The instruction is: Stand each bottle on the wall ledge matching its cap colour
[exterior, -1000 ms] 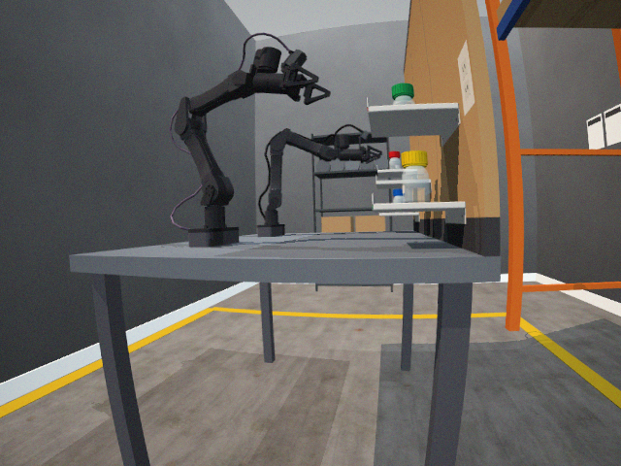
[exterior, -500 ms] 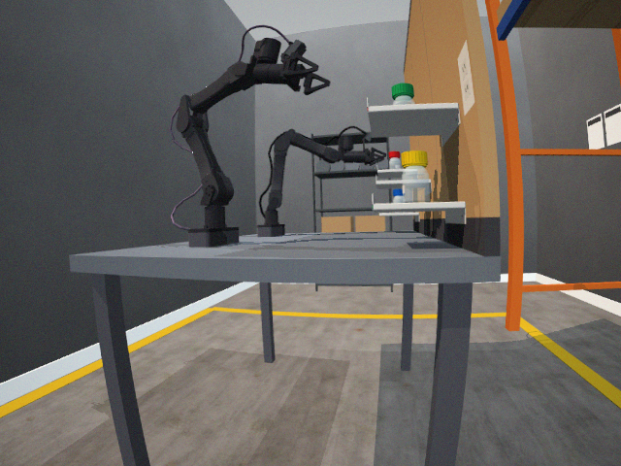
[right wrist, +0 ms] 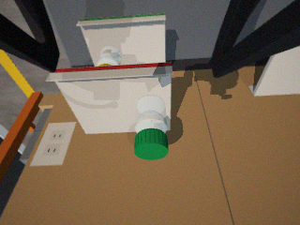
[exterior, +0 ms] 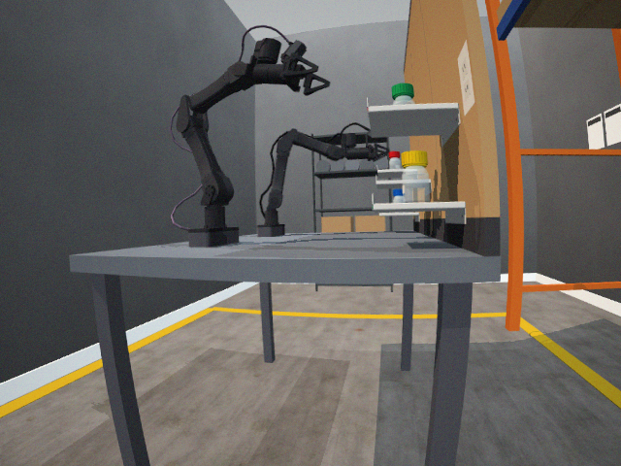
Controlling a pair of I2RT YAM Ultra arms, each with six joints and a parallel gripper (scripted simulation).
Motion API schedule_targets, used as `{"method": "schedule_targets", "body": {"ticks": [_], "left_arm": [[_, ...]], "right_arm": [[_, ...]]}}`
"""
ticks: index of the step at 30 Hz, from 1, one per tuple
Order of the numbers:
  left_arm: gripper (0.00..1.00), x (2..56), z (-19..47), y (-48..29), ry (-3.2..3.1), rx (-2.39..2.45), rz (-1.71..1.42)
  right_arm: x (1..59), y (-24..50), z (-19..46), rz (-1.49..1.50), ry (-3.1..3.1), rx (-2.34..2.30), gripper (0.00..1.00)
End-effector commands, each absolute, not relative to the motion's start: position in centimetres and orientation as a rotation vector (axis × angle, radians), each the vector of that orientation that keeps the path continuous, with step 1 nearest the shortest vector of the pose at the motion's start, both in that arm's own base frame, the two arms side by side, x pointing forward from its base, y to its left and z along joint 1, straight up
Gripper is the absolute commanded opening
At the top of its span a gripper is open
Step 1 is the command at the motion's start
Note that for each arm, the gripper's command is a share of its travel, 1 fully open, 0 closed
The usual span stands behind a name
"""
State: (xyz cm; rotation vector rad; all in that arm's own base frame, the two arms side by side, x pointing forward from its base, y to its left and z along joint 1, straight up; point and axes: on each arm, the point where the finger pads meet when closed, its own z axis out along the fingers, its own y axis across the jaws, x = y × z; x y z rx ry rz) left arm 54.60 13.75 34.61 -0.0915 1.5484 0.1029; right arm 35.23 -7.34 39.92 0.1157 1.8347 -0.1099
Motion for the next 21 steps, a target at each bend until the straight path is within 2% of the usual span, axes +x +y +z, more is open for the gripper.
{"method": "schedule_targets", "body": {"ticks": [1,21], "left_arm": [[0.81,55.6,34.7,13.5,1.561,-0.099,0.093],[0.81,58.2,34.7,13.8,1.560,-0.098,0.092]], "right_arm": [[35.1,-7.2,41.1,-0.113,1.810,0.113,1.00],[35.1,-7.2,41.1,-0.113,1.810,0.113,1.00]]}}
